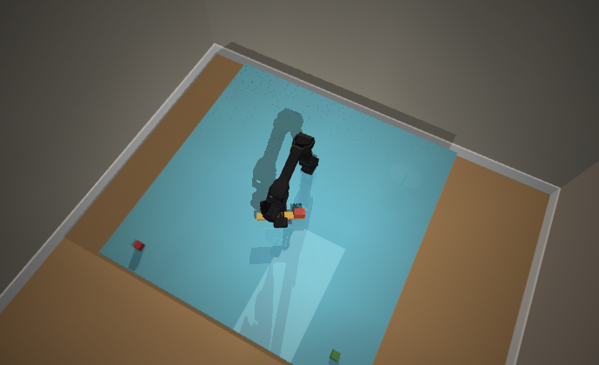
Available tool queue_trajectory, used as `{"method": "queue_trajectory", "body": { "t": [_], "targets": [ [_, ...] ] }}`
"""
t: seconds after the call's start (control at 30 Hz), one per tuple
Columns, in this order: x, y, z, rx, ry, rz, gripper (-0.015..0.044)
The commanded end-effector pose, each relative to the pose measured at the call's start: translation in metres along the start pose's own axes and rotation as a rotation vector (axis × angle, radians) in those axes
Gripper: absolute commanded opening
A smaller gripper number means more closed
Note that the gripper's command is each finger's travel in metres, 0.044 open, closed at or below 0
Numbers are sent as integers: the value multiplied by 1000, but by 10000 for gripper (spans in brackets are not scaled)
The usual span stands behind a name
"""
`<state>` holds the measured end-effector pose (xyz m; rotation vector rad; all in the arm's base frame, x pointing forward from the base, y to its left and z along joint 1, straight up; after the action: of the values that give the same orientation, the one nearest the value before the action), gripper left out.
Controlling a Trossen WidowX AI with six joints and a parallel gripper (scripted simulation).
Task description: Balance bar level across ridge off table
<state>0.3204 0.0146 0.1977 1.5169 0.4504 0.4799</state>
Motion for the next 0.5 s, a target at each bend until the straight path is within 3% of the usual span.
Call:
{"method": "queue_trajectory", "body": {
  "t": [0.0, 0.1, 0.47],
  "targets": [
    [2, 43, 1, -12, 1, 20, 440],
    [-2, 72, -1, -12, 0, 21, 440],
    [-2, 74, -1, -12, 0, 21, 440]
  ]
}}
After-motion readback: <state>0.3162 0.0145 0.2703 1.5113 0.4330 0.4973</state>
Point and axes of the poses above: the point midway between the two fingers, 35 mm back from their tips, its own y axis back along the fingers, its own x axis across the jaws, z = x × y, the point moved 7 cm from there along y, back along the fingers, and after that the axes turned 4 degrees about y, right-handed, at the moved point
